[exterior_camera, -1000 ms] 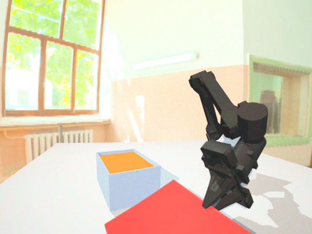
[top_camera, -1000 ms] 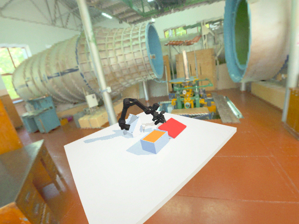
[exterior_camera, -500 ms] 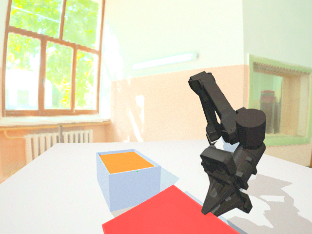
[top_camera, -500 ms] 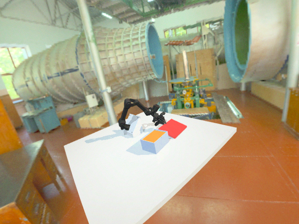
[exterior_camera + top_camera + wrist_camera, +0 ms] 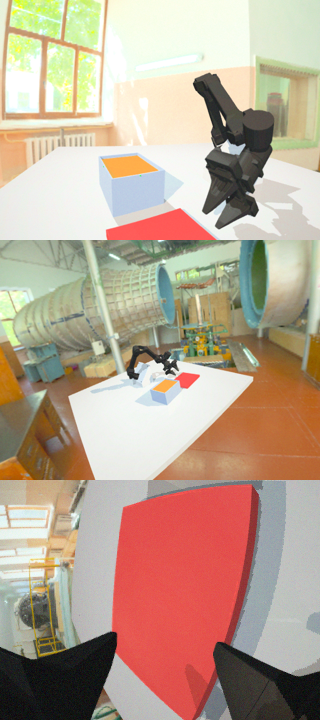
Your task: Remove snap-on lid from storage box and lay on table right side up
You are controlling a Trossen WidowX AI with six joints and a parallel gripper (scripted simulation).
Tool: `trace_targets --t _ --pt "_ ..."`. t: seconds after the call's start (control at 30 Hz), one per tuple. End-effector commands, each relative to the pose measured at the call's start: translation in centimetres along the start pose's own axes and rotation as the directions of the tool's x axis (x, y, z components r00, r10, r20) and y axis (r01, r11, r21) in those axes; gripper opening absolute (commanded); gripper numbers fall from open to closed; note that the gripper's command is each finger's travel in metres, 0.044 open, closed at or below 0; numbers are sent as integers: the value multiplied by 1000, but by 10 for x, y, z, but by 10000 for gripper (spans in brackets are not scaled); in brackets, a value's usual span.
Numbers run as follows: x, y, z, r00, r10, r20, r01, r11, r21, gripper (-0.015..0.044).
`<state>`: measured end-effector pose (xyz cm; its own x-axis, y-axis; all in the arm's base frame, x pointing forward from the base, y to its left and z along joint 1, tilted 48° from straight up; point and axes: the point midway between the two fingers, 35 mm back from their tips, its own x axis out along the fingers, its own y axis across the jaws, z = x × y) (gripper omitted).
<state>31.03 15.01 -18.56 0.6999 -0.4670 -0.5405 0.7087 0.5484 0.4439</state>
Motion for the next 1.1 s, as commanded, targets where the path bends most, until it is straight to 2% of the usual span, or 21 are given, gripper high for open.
trace_targets --t 0.0,0.07,1.07 --pt "-5 -7 1 1000 -4 -3 4 1000 -5 406" --pt "-8 -10 1 1000 -4 -3 4 1000 -5 440" --pt "-53 -47 0 1000 -7 -7 7 1000 -6 440"
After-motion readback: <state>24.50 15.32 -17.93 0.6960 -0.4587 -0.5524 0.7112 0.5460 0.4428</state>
